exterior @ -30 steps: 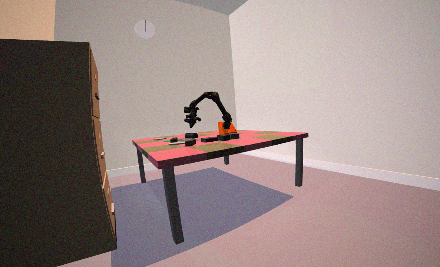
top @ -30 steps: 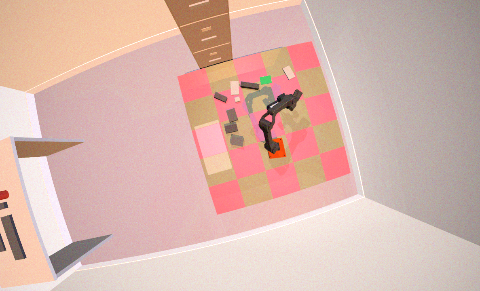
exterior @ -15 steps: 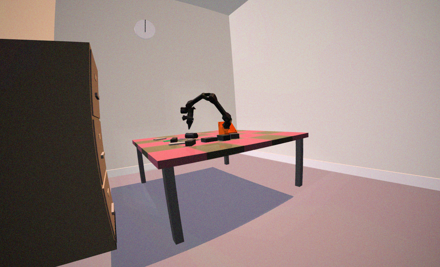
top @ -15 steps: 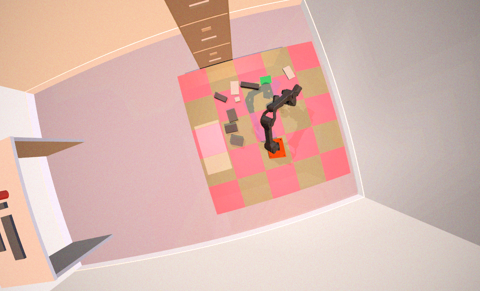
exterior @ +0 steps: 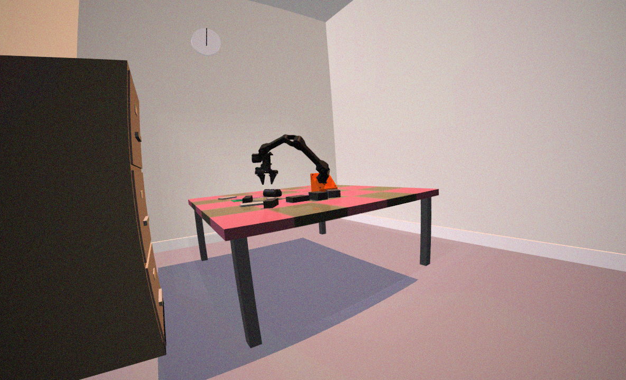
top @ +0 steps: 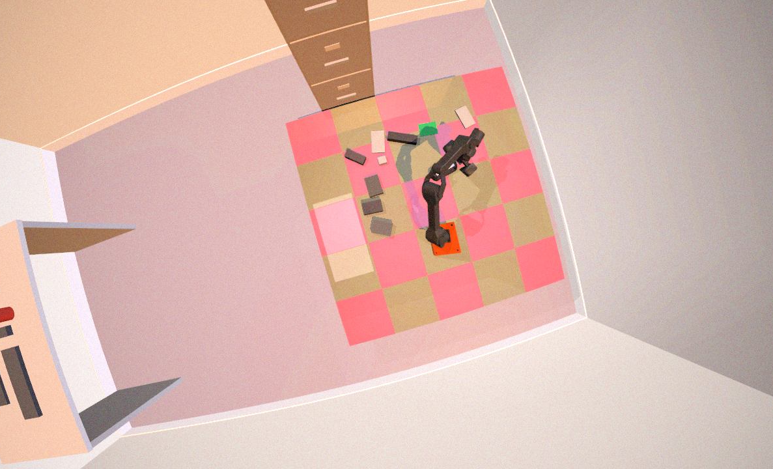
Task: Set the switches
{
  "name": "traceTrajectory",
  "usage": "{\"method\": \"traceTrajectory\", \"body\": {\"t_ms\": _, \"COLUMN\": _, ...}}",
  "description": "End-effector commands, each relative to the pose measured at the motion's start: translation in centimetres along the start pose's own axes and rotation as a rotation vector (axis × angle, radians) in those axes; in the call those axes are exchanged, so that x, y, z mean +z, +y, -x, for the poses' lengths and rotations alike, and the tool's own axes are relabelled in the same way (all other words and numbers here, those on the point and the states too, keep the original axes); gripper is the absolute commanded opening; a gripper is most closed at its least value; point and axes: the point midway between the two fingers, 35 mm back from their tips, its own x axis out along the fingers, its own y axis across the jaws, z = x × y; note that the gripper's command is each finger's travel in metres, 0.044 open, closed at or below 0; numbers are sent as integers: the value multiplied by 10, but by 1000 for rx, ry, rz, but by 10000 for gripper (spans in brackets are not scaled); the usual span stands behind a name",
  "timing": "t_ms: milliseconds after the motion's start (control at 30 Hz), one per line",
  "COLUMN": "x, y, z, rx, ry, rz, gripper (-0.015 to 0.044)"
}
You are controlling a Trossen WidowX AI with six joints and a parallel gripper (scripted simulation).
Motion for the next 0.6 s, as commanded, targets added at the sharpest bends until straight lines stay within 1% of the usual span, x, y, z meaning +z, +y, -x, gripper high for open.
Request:
{"method": "traceTrajectory", "body": {"t_ms": 0, "x": 7, "y": 0, "z": 0, "rx": -56, "ry": -12, "rz": -219, "gripper": 440}}
{"method": "traceTrajectory", "body": {"t_ms": 300, "x": 7, "y": 0, "z": 0, "rx": -56, "ry": -12, "rz": -219, "gripper": 440}}
{"method": "traceTrajectory", "body": {"t_ms": 567, "x": 8, "y": 0, "z": -12, "rx": -56, "ry": -13, "rz": -219, "gripper": 440}}
